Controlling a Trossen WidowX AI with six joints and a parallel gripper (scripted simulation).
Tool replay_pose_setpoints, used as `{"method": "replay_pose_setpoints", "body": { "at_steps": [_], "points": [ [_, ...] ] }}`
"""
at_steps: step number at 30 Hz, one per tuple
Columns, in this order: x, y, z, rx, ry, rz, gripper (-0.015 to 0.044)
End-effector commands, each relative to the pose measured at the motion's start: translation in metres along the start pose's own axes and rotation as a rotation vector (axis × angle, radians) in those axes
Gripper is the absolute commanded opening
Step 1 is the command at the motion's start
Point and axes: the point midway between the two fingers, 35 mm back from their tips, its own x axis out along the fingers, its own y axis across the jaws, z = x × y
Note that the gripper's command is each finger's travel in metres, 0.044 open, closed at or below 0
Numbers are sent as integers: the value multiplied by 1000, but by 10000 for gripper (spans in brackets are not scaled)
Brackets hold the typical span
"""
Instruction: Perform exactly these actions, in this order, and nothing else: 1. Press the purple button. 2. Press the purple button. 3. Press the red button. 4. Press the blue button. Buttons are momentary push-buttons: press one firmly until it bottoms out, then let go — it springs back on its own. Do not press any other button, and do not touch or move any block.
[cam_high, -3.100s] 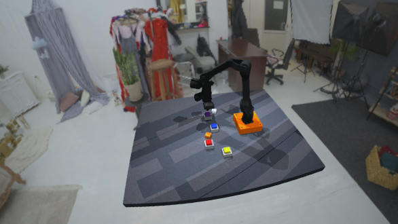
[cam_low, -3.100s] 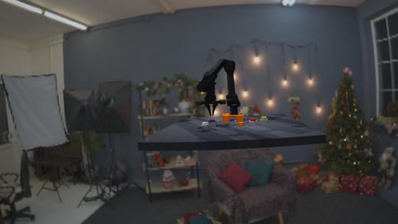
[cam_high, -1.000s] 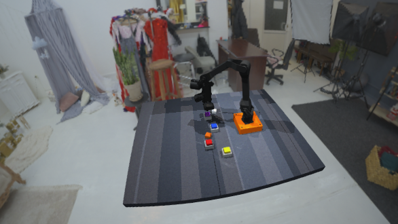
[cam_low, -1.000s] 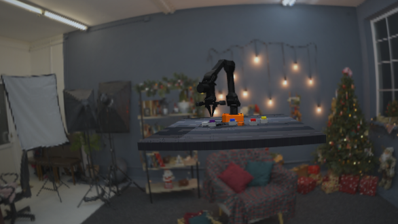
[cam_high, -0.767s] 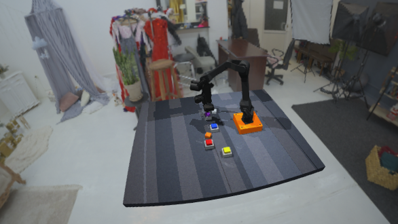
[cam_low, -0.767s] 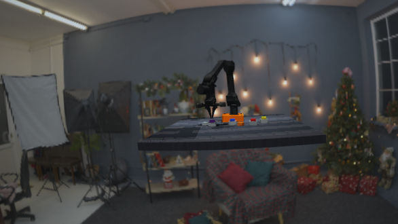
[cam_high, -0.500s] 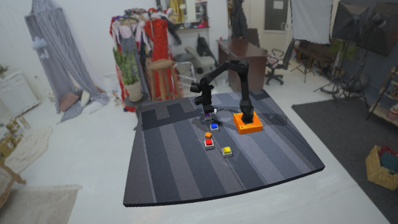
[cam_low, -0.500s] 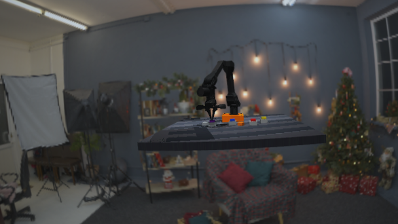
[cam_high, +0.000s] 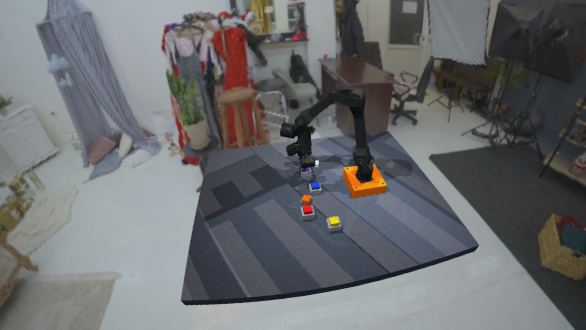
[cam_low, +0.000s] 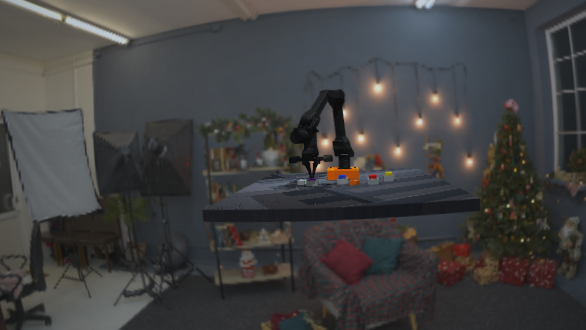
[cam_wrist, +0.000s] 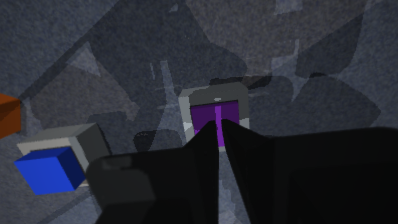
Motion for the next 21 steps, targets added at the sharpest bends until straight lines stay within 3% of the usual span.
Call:
{"method": "replay_pose_setpoints", "body": {
  "at_steps": [1, 13, 18, 21],
  "points": [
    [1, 1, -1, 0, 2, 5, 20],
    [-37, 1, 0, 0, 2, 5, 20],
    [-93, 0, 0, 0, 2, 4, 20],
    [-96, 0, 0, 0, 2, 4, 20]
  ]
}}
